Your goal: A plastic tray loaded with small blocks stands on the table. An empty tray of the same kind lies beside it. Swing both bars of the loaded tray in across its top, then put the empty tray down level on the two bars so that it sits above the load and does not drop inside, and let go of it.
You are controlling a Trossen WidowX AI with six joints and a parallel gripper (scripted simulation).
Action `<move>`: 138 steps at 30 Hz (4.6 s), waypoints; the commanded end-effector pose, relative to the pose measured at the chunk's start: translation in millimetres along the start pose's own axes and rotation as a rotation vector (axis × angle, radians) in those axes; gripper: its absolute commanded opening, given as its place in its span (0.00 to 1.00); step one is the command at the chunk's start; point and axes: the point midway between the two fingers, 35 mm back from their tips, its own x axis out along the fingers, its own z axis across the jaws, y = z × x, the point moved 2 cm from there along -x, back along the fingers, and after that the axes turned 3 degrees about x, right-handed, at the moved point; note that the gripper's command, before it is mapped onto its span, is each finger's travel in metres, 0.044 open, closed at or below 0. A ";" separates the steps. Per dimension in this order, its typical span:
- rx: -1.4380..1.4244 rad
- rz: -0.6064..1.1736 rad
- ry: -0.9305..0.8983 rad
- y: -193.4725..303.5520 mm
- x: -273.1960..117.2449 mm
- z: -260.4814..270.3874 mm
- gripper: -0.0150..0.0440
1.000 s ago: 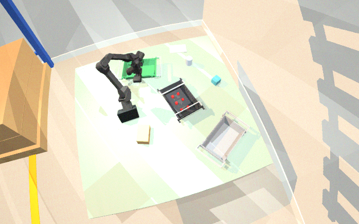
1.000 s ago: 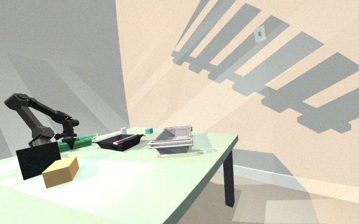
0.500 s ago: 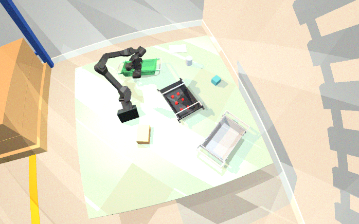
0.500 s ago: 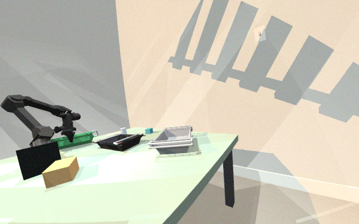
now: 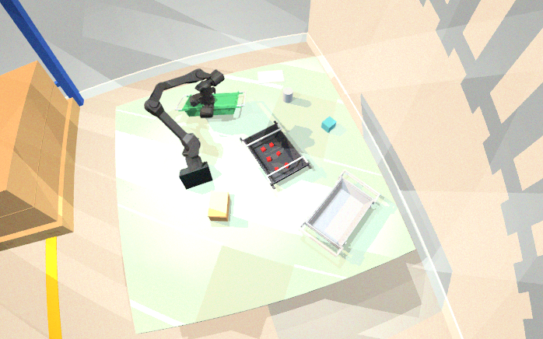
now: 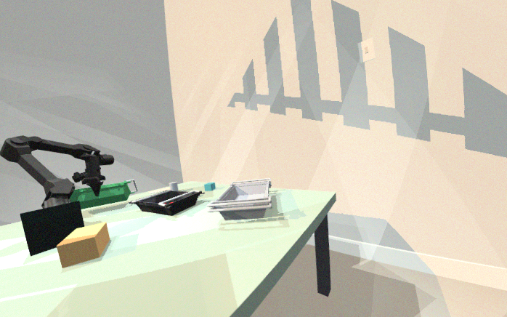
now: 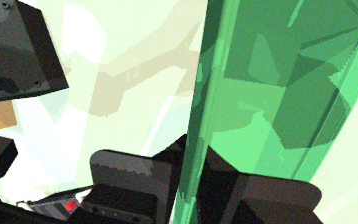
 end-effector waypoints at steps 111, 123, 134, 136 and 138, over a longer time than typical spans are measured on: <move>0.870 0.052 -0.028 253.2 -78.6 156.5 0.25; 0.996 0.028 -0.001 271.7 -86.0 206.8 0.25; 1.061 0.012 0.019 278.3 -88.8 235.4 0.25; 1.061 0.012 0.019 278.3 -88.8 235.4 0.25; 1.061 0.012 0.019 278.3 -88.8 235.4 0.25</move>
